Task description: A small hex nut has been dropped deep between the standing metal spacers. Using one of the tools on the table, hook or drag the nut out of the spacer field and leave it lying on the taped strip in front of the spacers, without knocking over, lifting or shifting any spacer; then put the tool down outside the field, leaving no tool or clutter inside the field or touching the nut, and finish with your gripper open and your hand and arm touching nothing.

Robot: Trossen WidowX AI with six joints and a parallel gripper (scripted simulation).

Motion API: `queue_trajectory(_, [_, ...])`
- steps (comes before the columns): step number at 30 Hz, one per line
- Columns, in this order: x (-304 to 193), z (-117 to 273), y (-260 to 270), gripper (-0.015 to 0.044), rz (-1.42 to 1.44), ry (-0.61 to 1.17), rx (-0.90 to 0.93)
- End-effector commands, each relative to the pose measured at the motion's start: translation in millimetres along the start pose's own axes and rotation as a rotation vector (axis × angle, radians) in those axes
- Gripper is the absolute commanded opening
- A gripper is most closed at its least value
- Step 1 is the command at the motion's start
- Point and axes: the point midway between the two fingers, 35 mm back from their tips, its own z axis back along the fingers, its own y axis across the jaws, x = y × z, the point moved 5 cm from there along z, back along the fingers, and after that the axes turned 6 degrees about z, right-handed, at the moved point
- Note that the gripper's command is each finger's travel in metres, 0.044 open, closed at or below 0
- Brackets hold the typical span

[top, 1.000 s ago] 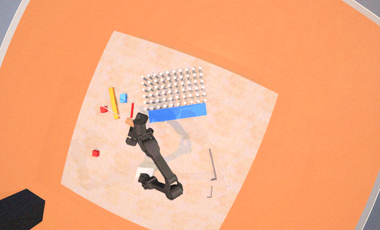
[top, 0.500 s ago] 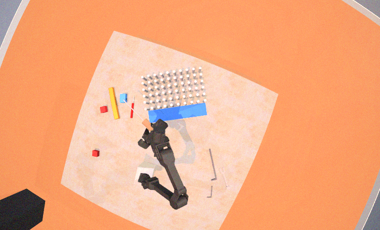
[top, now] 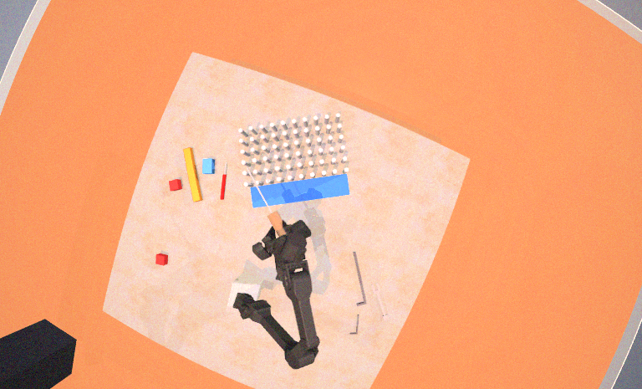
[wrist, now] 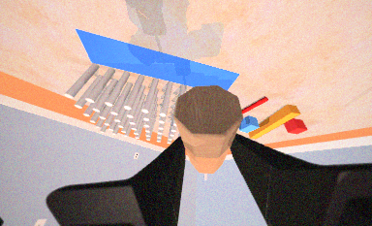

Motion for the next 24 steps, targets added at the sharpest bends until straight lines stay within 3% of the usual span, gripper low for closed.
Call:
queue_trajectory(1, [16,6,2,0.0,-0.053,-0.023,0.03])
queue_trajectory(17, [85,39,7,0.0,-0.288,-0.127,0.2])
queue_trajectory(24, [92,22,8,0.0,-0.293,-0.129,0.194])
